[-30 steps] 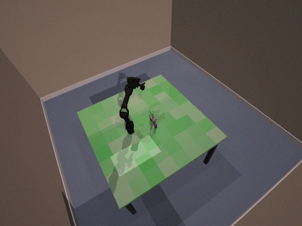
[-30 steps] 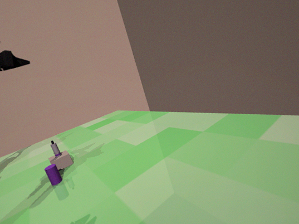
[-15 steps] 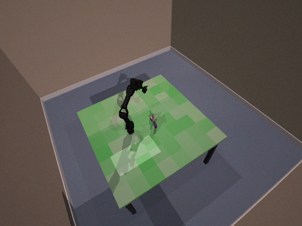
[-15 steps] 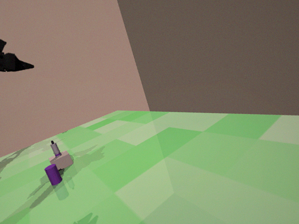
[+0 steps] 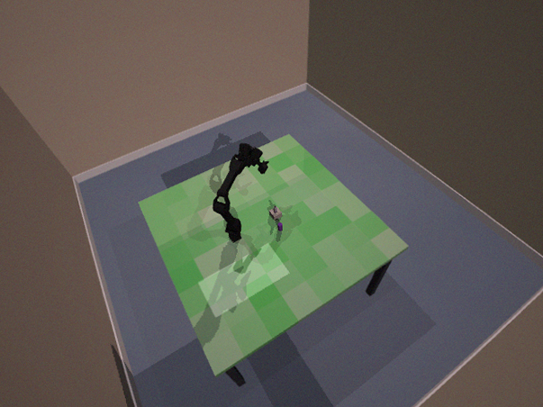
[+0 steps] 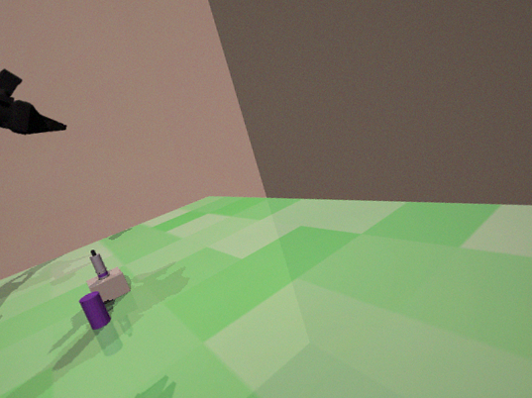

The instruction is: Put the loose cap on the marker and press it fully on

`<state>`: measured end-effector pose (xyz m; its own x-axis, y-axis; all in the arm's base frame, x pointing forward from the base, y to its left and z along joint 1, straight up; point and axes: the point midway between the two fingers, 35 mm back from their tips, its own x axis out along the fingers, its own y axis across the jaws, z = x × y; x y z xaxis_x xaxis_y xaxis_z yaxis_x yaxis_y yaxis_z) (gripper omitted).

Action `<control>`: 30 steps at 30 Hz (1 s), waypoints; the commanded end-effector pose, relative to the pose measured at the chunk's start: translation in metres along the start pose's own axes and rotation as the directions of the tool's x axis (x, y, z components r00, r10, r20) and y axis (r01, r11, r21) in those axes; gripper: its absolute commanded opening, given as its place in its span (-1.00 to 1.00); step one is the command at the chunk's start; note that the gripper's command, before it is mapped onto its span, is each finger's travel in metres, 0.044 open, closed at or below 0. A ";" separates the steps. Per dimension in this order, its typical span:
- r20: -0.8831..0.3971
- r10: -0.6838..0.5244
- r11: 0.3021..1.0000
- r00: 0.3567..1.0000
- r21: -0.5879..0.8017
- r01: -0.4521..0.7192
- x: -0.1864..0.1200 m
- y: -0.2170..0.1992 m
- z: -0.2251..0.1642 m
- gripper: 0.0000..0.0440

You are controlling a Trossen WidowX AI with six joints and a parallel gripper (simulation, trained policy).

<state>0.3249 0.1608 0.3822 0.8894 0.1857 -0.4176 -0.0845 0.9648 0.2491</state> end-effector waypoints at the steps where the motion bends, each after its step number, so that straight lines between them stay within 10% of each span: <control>1: -0.025 -0.012 1.000 1.000 0.018 0.013 0.001 -0.007 -0.003 0.50; 30: -0.237 -0.179 0.962 0.955 0.163 0.221 0.008 -0.084 -0.031 0.50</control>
<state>0.3259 0.0904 0.3345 0.7713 0.0515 -0.6344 0.1717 0.9430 0.2852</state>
